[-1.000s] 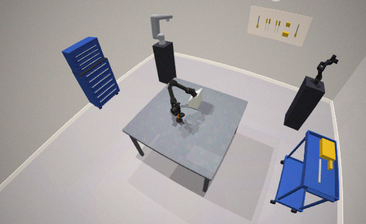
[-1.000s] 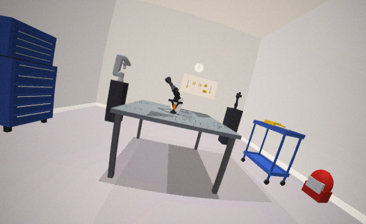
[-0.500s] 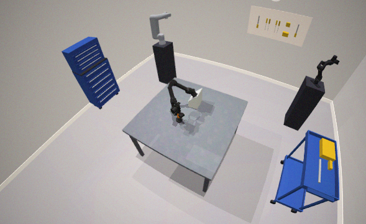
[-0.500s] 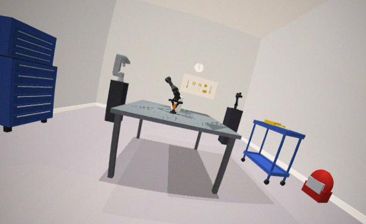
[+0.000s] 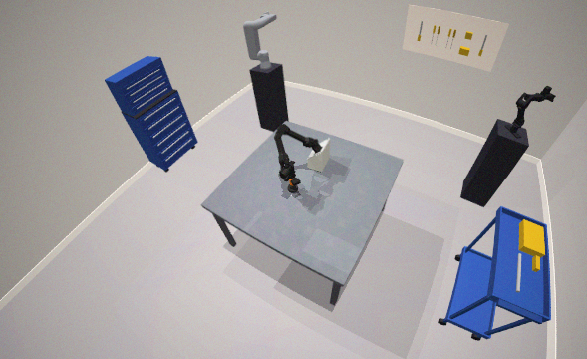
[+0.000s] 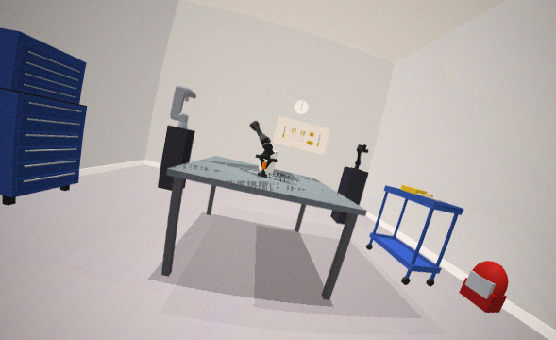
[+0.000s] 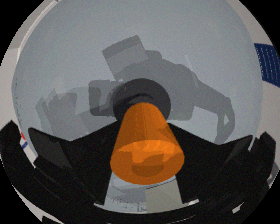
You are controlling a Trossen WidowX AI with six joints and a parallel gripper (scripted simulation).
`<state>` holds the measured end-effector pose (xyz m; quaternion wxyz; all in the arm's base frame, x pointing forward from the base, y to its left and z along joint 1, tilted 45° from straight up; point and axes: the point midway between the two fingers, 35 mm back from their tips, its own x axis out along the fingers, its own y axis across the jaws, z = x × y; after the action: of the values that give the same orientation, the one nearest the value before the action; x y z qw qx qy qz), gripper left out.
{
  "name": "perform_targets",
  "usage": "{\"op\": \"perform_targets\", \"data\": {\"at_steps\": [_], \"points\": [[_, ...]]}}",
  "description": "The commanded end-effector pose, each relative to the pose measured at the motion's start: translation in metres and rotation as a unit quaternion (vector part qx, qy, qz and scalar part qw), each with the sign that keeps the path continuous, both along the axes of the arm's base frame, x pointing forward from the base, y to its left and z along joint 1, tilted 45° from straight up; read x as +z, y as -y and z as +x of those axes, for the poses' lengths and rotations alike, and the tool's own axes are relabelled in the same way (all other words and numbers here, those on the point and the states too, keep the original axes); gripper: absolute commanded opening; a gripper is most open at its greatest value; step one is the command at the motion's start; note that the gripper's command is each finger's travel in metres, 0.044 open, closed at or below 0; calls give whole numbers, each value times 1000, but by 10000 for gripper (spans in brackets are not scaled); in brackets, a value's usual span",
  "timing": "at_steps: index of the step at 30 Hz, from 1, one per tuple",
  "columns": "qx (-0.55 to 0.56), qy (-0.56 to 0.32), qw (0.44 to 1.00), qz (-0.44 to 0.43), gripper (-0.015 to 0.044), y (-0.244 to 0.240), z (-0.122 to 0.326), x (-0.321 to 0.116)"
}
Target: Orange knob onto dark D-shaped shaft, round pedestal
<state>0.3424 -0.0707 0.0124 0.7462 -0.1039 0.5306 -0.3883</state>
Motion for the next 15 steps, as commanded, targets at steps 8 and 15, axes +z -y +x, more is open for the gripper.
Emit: {"op": "perform_targets", "data": {"at_steps": [8, 15], "points": [[-1, 2, 1000, 0, 0, 1, 0, -1], [-1, 2, 1000, 0, 0, 0, -1, -1]]}}
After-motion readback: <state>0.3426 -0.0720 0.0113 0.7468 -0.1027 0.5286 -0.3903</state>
